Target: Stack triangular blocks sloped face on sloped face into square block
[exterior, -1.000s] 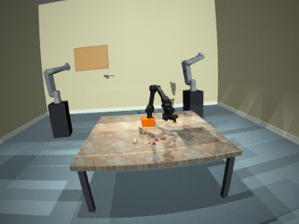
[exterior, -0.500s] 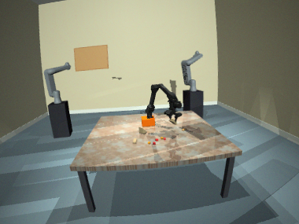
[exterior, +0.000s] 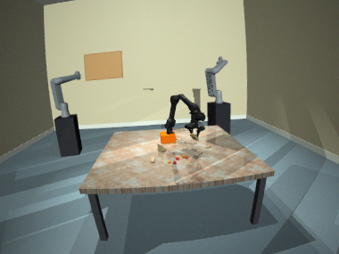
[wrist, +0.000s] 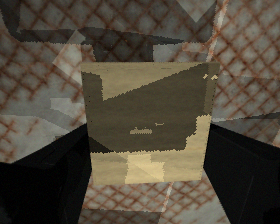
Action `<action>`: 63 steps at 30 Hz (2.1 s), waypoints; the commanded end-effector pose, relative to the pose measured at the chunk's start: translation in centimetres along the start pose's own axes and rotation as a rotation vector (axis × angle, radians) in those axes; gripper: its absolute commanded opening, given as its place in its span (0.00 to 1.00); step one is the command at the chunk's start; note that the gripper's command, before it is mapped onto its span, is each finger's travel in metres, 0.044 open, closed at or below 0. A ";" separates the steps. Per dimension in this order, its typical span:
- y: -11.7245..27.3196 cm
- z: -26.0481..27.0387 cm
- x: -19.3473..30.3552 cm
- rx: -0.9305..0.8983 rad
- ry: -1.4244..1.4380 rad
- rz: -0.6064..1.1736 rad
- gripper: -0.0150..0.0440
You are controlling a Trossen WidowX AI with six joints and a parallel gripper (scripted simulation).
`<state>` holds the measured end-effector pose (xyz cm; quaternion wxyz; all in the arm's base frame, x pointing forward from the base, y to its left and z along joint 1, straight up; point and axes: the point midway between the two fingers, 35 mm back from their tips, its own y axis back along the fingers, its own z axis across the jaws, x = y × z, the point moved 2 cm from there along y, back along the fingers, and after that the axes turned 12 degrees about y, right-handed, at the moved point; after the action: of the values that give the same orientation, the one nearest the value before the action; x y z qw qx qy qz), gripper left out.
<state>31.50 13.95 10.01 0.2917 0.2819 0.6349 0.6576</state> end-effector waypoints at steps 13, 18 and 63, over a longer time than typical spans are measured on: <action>1.9 -5.7 -4.8 -0.006 0.016 -0.006 0.25; 2.5 -7.7 -6.0 -0.003 0.014 -0.009 0.25; 3.3 -23.7 -9.4 0.024 0.000 -0.018 0.25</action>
<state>20.04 -8.48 13.74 0.2983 0.2772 0.6432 0.6485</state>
